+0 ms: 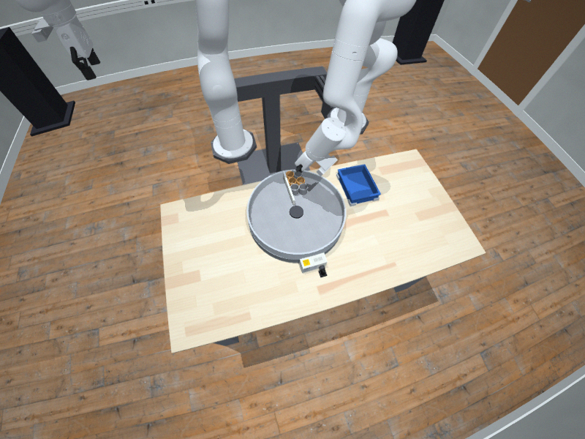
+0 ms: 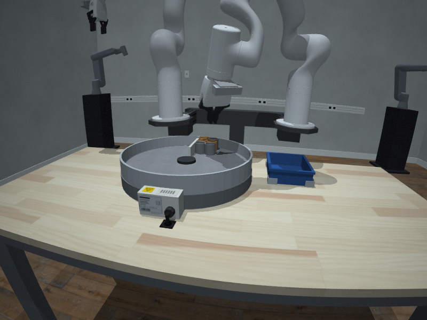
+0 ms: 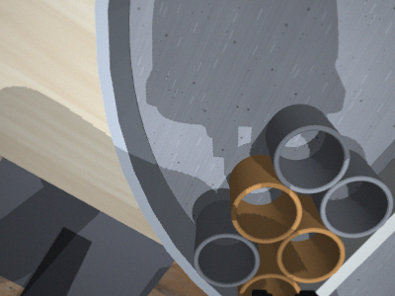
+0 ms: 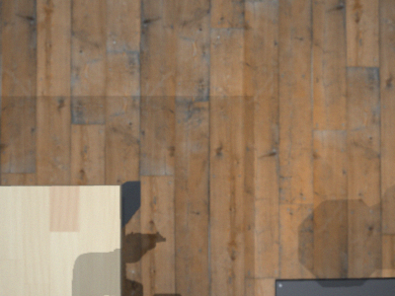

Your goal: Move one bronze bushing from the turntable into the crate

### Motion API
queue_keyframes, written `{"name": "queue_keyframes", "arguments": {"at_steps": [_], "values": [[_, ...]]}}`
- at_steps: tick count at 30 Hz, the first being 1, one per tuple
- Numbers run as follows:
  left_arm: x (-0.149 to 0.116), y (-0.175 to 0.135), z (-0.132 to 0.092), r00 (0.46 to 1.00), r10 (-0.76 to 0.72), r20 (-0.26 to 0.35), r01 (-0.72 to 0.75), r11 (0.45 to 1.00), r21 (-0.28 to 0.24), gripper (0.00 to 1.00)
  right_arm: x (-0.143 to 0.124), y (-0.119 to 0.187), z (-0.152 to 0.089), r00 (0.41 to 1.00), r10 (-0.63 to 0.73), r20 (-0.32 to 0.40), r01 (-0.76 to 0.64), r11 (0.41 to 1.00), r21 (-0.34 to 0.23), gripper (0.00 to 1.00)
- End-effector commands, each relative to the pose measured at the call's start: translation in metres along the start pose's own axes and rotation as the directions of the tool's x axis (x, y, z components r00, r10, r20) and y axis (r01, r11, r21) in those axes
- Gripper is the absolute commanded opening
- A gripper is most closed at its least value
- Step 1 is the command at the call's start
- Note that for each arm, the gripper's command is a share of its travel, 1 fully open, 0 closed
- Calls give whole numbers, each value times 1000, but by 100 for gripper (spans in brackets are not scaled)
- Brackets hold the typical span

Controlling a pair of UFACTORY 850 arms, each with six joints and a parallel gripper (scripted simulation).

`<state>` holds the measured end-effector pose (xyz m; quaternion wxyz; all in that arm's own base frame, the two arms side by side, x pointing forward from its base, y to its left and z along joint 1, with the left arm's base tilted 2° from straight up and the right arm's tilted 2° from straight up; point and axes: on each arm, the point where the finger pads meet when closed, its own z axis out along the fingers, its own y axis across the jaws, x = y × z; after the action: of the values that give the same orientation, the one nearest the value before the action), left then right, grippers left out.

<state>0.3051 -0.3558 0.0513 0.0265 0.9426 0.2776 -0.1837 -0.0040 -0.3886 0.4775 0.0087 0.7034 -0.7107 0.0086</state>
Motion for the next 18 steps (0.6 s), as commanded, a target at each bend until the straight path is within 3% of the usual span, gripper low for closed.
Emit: {"name": "queue_keyframes", "arguments": {"at_steps": [1,13,18], "values": [[6,-4,9,994,53,99,-53,999,-2,12,0,0,-1,1000,0,-2,0,1000,0,100],[15,-11,25,958,134,255,-140,990,5,12,0,0,-1,1000,0,-2,0,1000,0,100],[18,-13,29,946,150,286,-158,987,6,12,0,0,-1,1000,0,-2,0,1000,0,100]]}}
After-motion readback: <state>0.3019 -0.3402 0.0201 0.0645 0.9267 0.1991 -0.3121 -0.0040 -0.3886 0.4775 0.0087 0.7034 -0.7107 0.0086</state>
